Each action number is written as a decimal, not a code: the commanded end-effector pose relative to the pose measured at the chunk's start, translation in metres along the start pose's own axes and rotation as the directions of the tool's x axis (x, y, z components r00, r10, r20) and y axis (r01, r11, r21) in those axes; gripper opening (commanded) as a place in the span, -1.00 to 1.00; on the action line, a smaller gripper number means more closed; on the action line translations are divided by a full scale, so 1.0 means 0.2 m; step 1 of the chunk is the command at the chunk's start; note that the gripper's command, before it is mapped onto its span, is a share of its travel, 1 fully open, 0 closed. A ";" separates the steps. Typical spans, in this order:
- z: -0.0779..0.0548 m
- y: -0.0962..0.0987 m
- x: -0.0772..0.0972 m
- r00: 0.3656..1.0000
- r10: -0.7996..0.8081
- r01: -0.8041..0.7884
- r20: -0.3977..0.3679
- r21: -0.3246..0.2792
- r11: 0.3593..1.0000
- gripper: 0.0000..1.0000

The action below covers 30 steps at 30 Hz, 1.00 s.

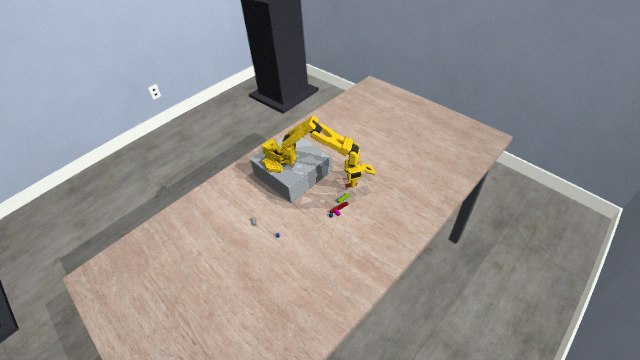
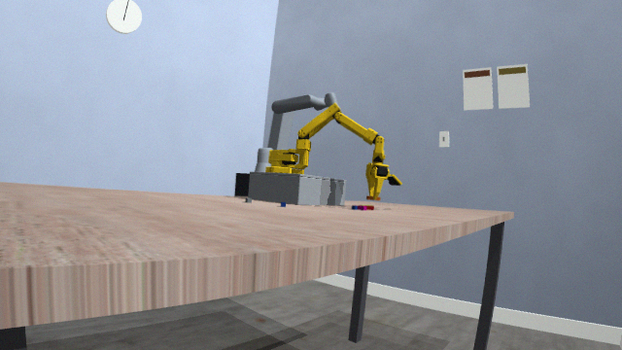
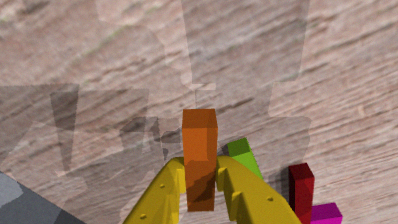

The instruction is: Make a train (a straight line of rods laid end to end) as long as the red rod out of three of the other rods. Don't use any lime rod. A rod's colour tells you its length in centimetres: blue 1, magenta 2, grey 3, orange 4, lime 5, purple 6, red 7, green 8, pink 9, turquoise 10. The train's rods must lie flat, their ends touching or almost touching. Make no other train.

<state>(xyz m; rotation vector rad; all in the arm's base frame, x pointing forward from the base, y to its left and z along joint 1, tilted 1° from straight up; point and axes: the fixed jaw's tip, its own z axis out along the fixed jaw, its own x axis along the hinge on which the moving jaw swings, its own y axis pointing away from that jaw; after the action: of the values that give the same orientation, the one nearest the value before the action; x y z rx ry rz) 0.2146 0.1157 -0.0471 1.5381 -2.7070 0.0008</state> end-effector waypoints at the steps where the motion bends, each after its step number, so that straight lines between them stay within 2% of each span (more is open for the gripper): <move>1: -0.01 -0.14 0.08 1.000 0.008 -0.008 0.019 0.009 1.000 -1.00; 8: 0.00 -0.36 0.34 0.999 0.048 -0.048 0.020 0.006 0.999 -1.00; 14: 0.01 -0.50 0.60 0.996 0.082 -0.082 0.022 0.003 0.997 -1.00; 16: 0.01 -0.50 0.60 0.996 0.082 -0.082 0.022 0.003 0.997 -1.00; 24: 0.02 -0.57 0.93 0.992 0.122 -0.123 0.024 0.000 0.992 -1.00; 30: 0.03 -0.57 1.12 0.989 0.144 -0.144 0.025 -0.002 0.990 -1.00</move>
<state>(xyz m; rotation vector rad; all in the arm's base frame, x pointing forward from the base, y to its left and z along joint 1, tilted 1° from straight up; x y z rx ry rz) 0.2057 -0.1183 -0.0510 1.3555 -2.8177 -0.0296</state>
